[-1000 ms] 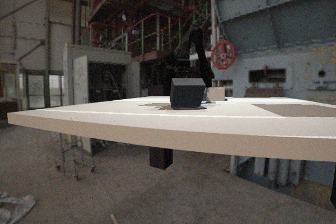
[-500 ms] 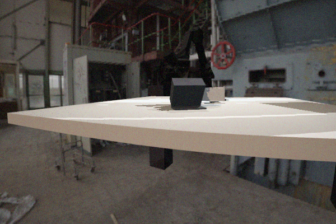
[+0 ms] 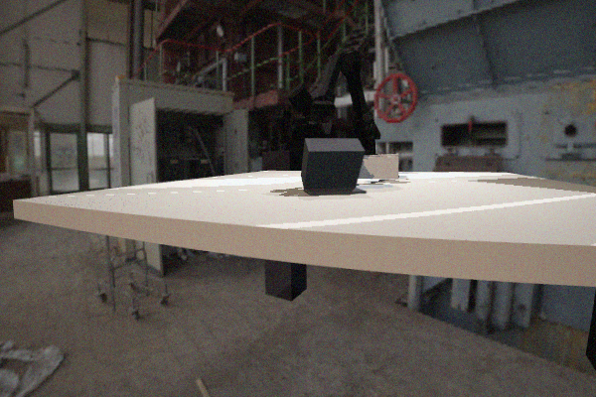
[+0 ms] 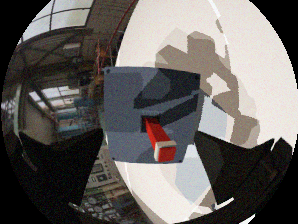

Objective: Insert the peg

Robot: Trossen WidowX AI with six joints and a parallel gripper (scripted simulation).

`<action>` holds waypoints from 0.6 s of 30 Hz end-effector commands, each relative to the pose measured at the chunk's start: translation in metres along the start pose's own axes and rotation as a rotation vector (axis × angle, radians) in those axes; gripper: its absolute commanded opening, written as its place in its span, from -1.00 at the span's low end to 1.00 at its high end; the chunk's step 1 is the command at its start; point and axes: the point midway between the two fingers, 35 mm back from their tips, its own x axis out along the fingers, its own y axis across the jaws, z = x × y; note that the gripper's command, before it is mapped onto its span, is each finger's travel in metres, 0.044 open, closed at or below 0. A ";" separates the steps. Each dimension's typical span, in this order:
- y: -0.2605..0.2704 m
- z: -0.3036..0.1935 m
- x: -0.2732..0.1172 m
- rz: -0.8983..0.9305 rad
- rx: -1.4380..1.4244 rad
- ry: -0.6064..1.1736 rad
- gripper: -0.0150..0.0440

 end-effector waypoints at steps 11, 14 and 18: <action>-0.001 0.002 -0.023 -0.007 0.001 0.003 1.00; -0.001 0.003 -0.028 -0.008 0.002 0.003 1.00; -0.001 0.004 -0.035 -0.009 0.003 0.003 1.00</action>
